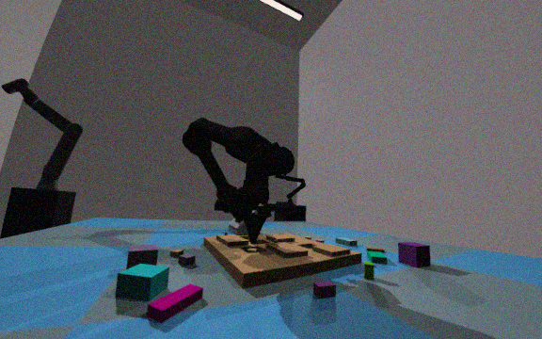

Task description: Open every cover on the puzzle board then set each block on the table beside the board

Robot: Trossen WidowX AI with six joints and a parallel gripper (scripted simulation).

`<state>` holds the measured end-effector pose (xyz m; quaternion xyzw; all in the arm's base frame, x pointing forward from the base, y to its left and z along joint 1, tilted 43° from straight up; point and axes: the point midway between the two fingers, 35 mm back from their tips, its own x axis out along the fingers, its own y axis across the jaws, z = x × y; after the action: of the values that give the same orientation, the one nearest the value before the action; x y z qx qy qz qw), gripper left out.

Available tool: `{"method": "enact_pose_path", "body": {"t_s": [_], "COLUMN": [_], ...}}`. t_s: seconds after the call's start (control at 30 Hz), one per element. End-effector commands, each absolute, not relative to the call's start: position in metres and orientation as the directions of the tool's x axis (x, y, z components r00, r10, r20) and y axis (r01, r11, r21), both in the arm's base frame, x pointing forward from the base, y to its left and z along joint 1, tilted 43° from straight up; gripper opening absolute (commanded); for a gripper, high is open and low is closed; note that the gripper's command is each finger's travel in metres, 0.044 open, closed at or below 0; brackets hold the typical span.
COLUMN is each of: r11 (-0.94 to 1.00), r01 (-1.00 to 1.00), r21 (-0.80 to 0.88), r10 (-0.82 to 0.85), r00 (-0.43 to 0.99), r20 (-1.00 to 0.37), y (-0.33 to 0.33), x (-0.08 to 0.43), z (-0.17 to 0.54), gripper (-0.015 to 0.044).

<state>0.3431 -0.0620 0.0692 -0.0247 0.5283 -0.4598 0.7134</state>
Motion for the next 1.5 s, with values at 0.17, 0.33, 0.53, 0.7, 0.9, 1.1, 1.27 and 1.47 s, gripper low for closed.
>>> {"method": "enact_pose_path", "body": {"t_s": [0.17, 0.33, 0.53, 0.7, 0.9, 1.1, 1.27, 1.47], "r11": [0.576, 0.575, 0.573, 0.573, 0.573, 0.573, 0.573, 0.573], "r01": [0.630, 0.632, 0.634, 0.634, 0.634, 0.634, 0.634, 0.635], "r21": [-0.521, -0.520, -0.519, -0.519, -0.519, -0.519, -0.519, -0.518], "r10": [-0.682, -0.683, -0.683, -0.684, -0.684, -0.684, -0.684, -0.684], "r00": [0.019, 0.020, 0.021, 0.021, 0.021, 0.021, 0.021, 0.022], "r20": [-0.731, -0.730, -0.730, -0.730, -0.730, -0.730, -0.729, -0.729], "y": [-0.063, -0.066, -0.070, -0.070, -0.070, -0.072, -0.074, -0.075], "x": [0.343, 0.343, 0.344, 0.344, 0.344, 0.348, 0.355, 0.364], "z": [0.068, 0.065, 0.062, 0.061, 0.061, 0.061, 0.061, 0.062], "gripper": [0.0000, 0.0000, 0.0000, 0.0000, 0.0000, 0.0000, 0.0000, 0.0000]}}
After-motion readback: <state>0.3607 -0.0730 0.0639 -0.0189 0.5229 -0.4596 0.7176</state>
